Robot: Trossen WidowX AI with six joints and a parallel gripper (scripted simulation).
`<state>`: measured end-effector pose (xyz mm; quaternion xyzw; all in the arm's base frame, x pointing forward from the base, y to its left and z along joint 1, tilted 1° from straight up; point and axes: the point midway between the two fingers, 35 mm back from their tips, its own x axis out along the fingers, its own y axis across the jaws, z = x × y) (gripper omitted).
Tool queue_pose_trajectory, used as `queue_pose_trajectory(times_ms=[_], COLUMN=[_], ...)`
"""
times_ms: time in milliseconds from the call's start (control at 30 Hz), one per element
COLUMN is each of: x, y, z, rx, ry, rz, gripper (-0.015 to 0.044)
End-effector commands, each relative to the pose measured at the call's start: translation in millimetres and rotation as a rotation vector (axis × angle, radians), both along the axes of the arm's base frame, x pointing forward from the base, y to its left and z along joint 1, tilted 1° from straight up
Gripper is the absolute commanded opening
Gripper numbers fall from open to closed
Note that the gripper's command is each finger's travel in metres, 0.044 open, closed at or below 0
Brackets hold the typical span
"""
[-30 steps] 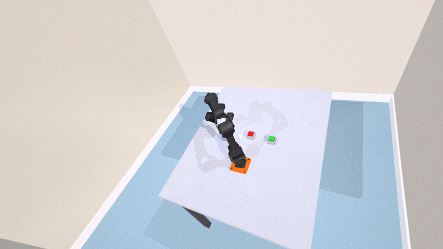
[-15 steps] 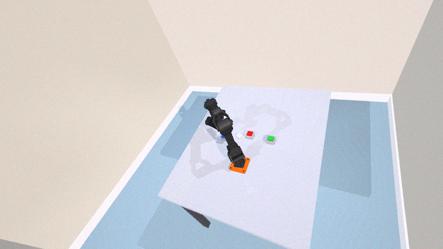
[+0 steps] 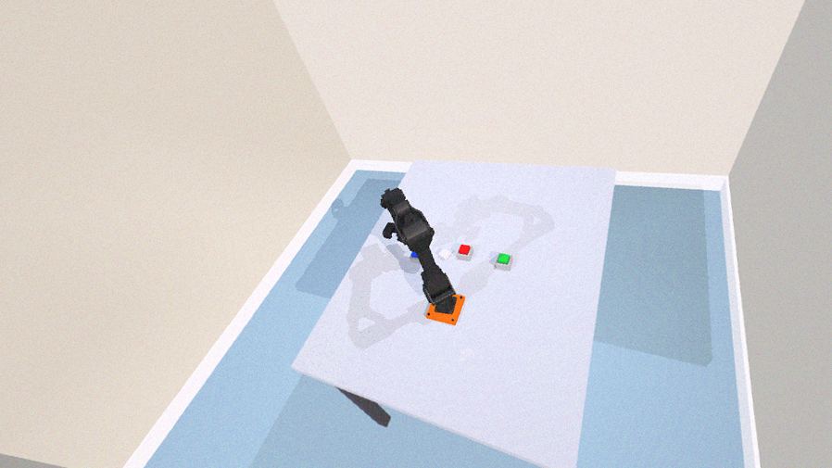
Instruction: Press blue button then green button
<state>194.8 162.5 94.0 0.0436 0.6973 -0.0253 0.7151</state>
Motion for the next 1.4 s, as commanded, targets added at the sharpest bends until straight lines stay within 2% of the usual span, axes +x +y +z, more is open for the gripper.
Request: queue_pose_trajectory(times_ms=[0,700,1367], x=[-1,0,0], y=[0,1,1], z=[-2,-34,-34], rx=[0.000,0.000,0.000], ry=[0.005,0.005,0.005], rz=[-0.004,-0.004,-0.004], gripper=[0.0020,0.0020,0.0020])
